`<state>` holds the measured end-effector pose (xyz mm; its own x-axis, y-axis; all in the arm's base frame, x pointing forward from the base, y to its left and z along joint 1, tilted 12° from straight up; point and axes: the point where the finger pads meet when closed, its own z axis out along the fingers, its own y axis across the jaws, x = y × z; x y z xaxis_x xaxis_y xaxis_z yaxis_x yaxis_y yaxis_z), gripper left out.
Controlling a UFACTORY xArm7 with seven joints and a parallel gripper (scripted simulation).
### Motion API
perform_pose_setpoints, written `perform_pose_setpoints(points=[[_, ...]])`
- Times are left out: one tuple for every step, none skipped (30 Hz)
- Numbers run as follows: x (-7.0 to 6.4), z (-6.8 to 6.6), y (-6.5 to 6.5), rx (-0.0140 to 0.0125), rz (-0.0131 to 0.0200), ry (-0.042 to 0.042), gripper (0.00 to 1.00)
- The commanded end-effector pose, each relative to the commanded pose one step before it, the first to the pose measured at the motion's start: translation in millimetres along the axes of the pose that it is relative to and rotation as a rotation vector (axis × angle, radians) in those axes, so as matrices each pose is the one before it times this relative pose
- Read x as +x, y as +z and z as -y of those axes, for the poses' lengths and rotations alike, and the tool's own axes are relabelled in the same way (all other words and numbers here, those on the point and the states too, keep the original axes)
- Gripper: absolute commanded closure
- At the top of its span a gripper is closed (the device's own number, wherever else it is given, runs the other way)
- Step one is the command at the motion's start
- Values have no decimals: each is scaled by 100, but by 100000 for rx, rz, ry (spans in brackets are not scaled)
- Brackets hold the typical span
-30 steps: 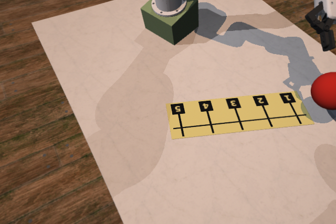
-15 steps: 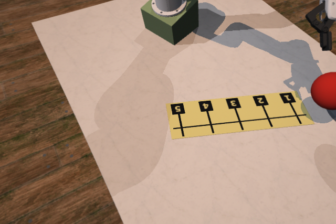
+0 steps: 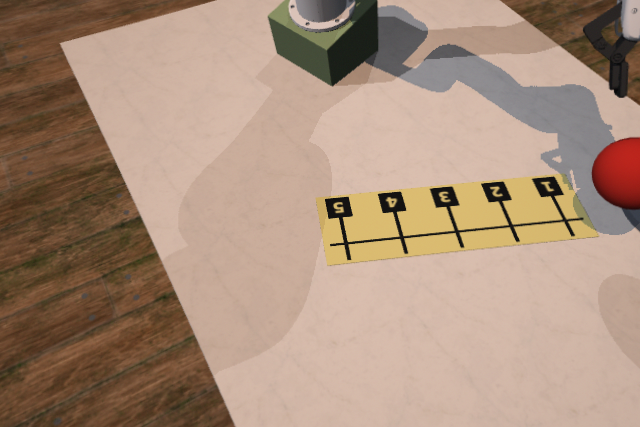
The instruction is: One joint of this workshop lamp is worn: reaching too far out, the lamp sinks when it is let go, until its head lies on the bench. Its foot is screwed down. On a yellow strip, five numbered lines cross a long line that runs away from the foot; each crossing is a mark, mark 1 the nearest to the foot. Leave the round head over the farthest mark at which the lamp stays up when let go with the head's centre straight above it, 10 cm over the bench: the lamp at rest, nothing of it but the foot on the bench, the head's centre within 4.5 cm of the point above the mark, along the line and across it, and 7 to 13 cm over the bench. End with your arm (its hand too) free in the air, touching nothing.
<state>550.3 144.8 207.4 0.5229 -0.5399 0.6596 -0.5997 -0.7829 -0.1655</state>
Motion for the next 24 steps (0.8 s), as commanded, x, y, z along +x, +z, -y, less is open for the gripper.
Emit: perform_pose_setpoints(points=[[185, 135, -122, -205, 5722, 6019, 0], [24, 2, 1, -76, 1401, 1608, 0], [24, 2, 1, -76, 1401, 1608, 0], [24, 3, 0, -76, 1401, 1608, 0], [24, 3, 0, -76, 1401, 1608, 0], [24, 3, 0, -76, 1401, 1608, 0], [0, 0, 0, 0, 0, 0, 0], [0, 0, 0, 0, 0, 0, 0], [23, -2, 5, -71, 1386, 1604, 0], [23, -2, 4, -71, 1386, 1604, 0], [23, -1, 4, -71, 1386, 1604, 0], [24, -1, 4, -71, 1386, 1604, 0], [24, -1, 3, -71, 1386, 1604, 0], [24, 0, 3, -71, 1386, 1604, 0], [24, 0, 3, -71, 1386, 1604, 0], [24, 1, 2, -71, 1386, 1604, 0], [24, 1, 2, -71, 1386, 1604, 0], [24, 1, 2, -71, 1386, 1604, 0], [24, 2, 1, -71, 1386, 1604, 0], [24, 2, 1, -71, 1386, 1604, 0], [24, 3, 1, -71, 1386, 1604, 0], [24, 3, 0, -71, 1386, 1604, 0], [24, 3, 0, -71, 1386, 1604, 0], [0, 0, 0, 0, 0, 0, 0]])
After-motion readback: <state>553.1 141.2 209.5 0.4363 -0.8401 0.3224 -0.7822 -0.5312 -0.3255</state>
